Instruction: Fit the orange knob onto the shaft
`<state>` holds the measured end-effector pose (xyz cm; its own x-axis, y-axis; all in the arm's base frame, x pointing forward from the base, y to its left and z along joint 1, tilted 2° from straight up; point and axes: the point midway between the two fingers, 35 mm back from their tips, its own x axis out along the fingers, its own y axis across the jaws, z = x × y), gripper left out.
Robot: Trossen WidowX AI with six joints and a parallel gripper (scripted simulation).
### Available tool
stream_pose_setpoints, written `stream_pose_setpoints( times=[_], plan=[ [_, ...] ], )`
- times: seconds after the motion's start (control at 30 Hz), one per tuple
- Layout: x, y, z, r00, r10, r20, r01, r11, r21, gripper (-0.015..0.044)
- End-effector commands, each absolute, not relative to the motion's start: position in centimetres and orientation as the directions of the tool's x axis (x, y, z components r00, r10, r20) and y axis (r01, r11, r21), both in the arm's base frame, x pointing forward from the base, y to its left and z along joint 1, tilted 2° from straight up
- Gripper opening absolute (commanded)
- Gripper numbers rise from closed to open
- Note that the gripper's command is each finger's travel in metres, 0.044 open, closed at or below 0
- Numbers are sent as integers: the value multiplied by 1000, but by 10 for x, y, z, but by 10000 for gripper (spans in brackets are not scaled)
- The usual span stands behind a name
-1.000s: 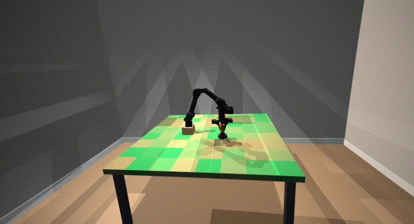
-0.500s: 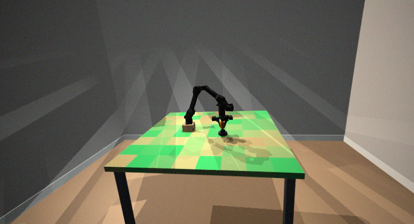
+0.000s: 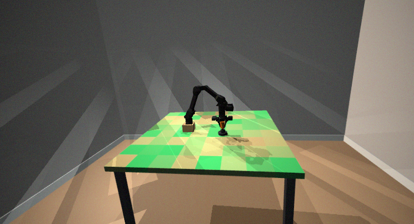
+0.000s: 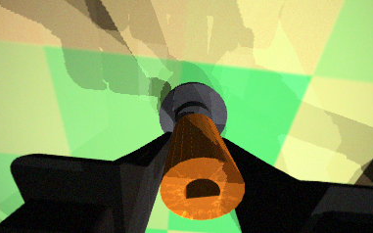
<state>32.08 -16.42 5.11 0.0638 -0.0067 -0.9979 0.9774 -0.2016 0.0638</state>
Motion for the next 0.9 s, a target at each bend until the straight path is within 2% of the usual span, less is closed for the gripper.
stream_pose_setpoints(
  times=[0.0, 0.73, 0.87],
  plan=[
    [321, -164, 51, 65, -8, -998, 976, -207, 65, 0],
    [321, -165, 56, 65, -8, -998, 976, -207, 65, 0],
    [322, -165, 56, 65, -8, -998, 955, -290, 65, 0]
  ],
)
